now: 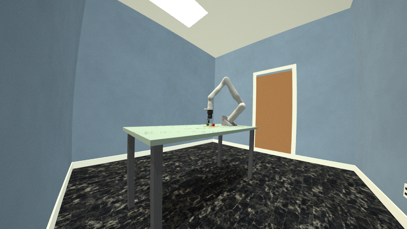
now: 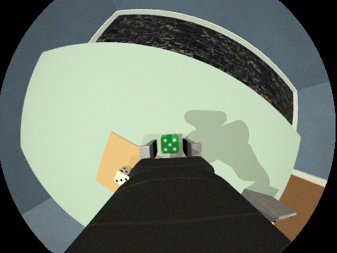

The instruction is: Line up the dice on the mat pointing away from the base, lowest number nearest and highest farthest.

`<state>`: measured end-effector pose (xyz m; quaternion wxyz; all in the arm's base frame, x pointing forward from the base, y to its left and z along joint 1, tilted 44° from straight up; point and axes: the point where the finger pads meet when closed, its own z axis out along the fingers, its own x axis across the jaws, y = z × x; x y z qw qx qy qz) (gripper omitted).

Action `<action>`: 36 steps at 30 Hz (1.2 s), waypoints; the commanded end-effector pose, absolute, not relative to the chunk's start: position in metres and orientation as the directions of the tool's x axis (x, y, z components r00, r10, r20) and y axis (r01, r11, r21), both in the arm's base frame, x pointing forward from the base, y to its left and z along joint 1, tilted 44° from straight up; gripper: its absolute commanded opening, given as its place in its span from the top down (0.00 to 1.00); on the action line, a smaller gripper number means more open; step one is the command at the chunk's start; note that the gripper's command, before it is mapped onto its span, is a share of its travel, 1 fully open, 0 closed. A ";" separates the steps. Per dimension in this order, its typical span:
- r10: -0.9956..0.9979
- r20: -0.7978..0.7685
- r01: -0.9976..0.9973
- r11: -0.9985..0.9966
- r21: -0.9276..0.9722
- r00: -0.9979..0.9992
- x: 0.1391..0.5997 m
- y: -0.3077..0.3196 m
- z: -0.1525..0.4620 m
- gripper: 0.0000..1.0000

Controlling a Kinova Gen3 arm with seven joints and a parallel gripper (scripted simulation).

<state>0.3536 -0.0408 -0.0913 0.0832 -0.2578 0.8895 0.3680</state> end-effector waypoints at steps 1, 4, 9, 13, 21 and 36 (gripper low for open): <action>-0.397 -0.338 -0.520 0.598 0.611 -0.853 0.354 -0.042 -0.091 0.13; -0.397 -0.338 -0.520 0.598 0.611 -0.853 0.354 -0.041 -0.091 0.13; -0.397 -0.338 -0.520 0.598 0.611 -0.853 0.354 -0.040 -0.093 0.13; -0.397 -0.338 -0.520 0.598 0.611 -0.853 0.354 -0.037 -0.096 0.13; -0.397 -0.338 -0.520 0.598 0.611 -0.853 0.353 -0.025 -0.109 0.13; -0.397 -0.338 -0.520 0.598 0.611 -0.853 0.353 -0.017 -0.117 0.13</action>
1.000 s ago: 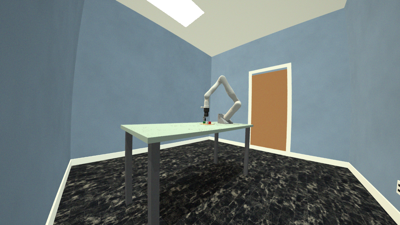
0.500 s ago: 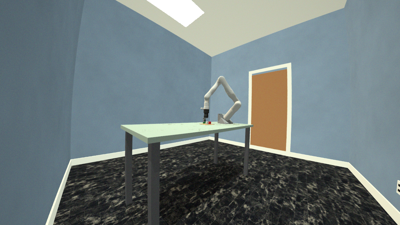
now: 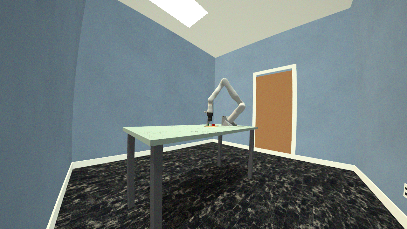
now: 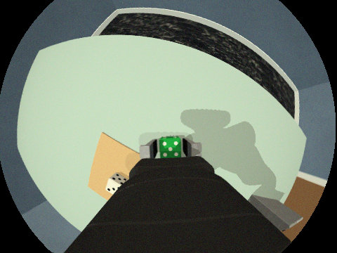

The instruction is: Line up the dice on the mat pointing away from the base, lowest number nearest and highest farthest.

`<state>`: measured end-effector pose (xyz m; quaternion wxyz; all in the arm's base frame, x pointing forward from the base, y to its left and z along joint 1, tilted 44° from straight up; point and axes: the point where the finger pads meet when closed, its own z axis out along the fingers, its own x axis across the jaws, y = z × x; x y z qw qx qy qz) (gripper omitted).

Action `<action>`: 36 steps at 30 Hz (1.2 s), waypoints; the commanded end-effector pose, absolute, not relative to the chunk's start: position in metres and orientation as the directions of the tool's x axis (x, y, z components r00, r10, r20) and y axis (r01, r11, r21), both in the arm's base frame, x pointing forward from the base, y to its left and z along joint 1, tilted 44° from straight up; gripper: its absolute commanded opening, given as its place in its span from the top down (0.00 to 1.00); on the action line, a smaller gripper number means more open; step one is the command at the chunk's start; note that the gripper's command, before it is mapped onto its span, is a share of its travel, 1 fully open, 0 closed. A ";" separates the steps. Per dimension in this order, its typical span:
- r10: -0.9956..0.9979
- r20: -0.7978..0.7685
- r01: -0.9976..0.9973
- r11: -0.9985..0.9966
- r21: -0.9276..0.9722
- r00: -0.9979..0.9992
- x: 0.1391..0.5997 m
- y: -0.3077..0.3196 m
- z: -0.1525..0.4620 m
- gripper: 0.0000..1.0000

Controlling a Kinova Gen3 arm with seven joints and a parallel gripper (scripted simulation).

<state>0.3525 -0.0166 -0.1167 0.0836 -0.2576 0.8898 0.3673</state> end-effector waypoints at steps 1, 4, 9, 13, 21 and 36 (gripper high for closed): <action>-0.397 -0.338 -0.520 0.598 0.611 -0.853 0.353 -0.017 -0.117 0.13; -0.397 -0.338 -0.520 0.598 0.611 -0.853 0.353 -0.017 -0.117 0.13; -0.397 -0.338 -0.520 0.598 0.611 -0.853 0.353 -0.017 -0.117 0.13; -0.397 -0.338 -0.520 0.598 0.611 -0.853 0.353 -0.017 -0.117 0.13; -0.397 -0.338 -0.520 0.598 0.611 -0.853 0.353 -0.017 -0.117 0.13; -0.397 -0.338 -0.520 0.598 0.611 -0.853 0.353 -0.017 -0.117 0.43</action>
